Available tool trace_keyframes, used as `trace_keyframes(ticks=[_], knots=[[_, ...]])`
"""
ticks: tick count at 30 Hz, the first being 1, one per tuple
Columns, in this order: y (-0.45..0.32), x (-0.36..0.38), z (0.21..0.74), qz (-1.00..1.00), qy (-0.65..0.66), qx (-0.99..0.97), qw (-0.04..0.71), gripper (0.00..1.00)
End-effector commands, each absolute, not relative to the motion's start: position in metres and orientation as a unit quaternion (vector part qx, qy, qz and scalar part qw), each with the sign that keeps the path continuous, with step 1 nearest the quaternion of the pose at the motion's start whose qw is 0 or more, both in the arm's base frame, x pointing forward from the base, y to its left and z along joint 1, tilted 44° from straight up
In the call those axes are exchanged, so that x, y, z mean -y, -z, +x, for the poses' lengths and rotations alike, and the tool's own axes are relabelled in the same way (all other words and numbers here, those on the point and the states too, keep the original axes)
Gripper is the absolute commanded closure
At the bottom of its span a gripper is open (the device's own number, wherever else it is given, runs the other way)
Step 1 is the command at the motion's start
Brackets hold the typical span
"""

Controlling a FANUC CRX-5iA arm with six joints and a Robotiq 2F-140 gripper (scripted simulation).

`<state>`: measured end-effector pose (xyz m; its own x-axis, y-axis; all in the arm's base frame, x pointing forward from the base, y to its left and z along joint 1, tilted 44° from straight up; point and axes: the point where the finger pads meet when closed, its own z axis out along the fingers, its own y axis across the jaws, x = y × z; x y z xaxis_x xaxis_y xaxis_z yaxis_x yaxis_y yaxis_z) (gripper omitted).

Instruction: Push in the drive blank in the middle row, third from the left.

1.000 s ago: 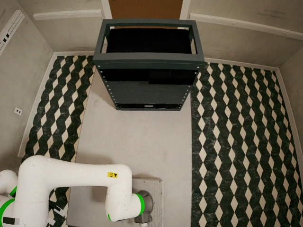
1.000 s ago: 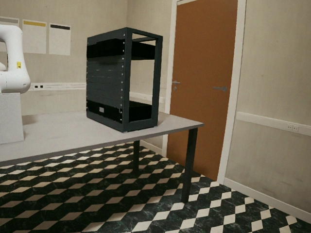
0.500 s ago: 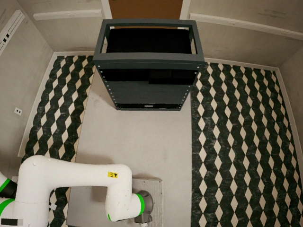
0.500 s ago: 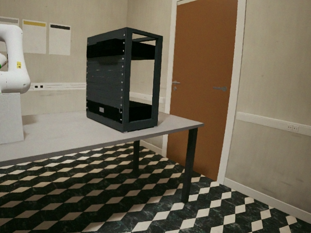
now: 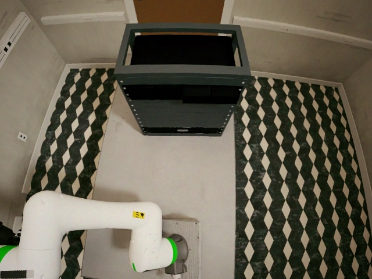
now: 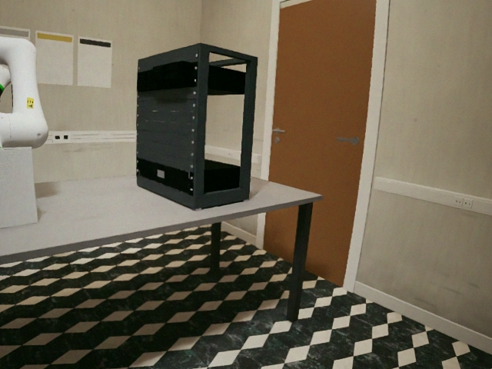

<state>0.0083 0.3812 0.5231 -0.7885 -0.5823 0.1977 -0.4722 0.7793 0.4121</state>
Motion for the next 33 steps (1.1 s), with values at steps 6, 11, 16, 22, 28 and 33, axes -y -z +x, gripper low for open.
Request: trace_keyframes(ticks=[6,11,16,22,28,33], knots=[[-0.592,-0.389,0.040,0.294,0.250,0.919,0.084,0.00],[-0.617,-0.388,0.050,0.296,0.275,0.913,0.058,0.00],[-0.661,-0.383,0.068,0.296,0.318,0.901,0.014,0.00],[-0.714,-0.370,0.089,0.293,0.367,0.882,-0.040,0.00],[-0.748,-0.357,0.102,0.288,0.398,0.868,-0.075,0.00],[-0.792,-0.335,0.119,0.280,0.436,0.847,-0.119,0.00]])
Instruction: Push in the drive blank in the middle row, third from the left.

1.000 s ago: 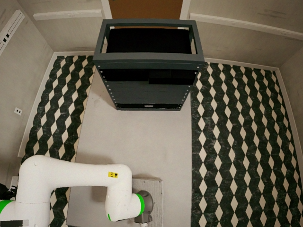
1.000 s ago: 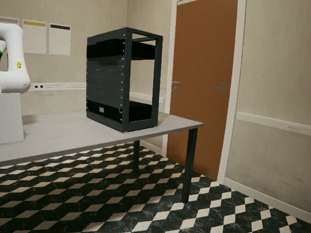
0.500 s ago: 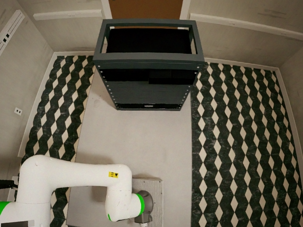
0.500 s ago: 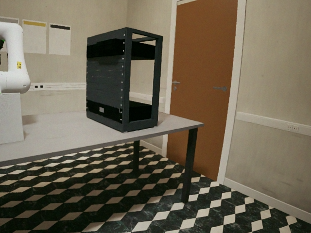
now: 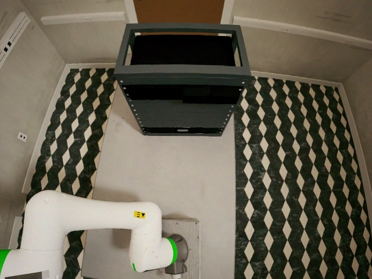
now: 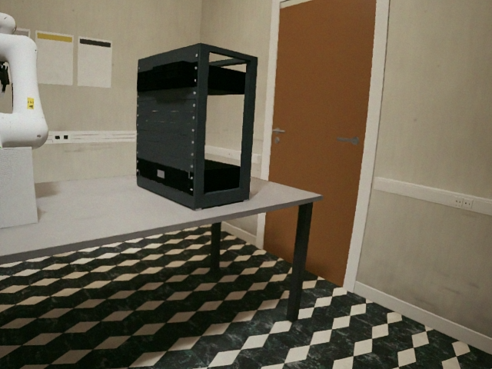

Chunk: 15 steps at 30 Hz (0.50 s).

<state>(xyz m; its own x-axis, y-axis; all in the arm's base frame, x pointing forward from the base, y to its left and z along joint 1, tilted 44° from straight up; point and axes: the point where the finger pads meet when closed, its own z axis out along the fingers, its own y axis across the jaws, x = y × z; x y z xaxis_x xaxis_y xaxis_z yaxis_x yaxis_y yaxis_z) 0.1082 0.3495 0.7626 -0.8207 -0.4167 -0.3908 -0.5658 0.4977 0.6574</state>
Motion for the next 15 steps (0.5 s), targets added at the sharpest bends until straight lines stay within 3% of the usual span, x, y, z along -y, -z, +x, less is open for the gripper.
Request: trace_keyframes(ticks=[1,15], knots=[[-0.800,-0.331,0.122,-0.278,-0.442,-0.843,0.127,0.00],[-0.894,-0.255,0.160,-0.244,-0.522,-0.785,0.228,0.00]])
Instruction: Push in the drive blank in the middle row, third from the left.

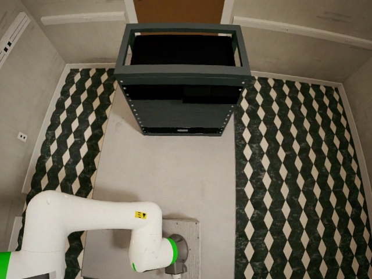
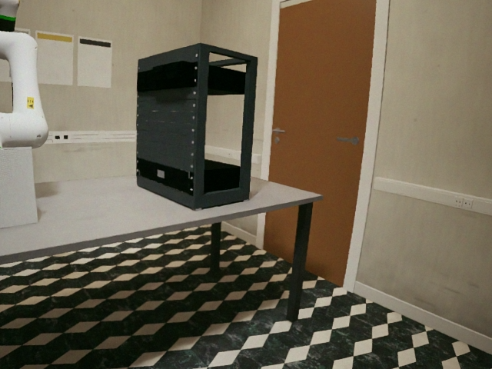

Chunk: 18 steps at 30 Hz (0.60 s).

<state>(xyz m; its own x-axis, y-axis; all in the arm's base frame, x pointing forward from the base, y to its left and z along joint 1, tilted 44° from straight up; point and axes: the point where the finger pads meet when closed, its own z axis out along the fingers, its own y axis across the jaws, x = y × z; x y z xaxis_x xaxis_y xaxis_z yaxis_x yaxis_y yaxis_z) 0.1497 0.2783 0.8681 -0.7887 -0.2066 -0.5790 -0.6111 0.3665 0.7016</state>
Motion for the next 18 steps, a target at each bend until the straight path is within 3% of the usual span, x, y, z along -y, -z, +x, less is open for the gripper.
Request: trace_keyframes(ticks=[1,18], knots=[[-0.900,-0.249,0.162,-0.242,-0.526,-0.781,0.234,0.00],[-0.985,-0.114,0.205,-0.174,-0.605,-0.695,0.348,0.00]])
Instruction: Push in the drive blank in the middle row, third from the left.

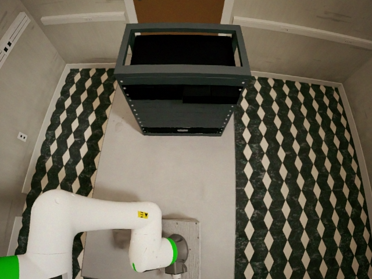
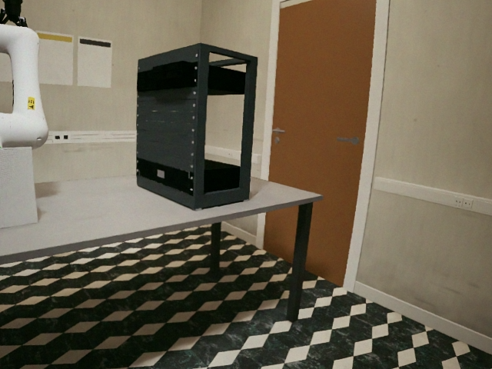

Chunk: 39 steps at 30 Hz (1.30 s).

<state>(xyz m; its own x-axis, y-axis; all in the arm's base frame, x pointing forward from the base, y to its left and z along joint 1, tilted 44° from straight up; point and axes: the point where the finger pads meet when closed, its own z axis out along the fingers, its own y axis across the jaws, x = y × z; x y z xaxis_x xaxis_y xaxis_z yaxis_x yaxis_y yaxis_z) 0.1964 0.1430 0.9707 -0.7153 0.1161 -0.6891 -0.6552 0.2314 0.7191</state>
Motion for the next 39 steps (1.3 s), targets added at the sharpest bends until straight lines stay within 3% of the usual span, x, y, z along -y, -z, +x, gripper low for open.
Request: trace_keyframes(ticks=[1,19,39], knots=[[-0.989,-0.105,0.208,-0.169,-0.609,-0.689,0.354,0.00],[-1.022,0.055,0.244,-0.079,-0.662,-0.598,0.444,0.00],[-1.001,0.212,0.274,0.023,-0.693,-0.513,0.507,0.00]])
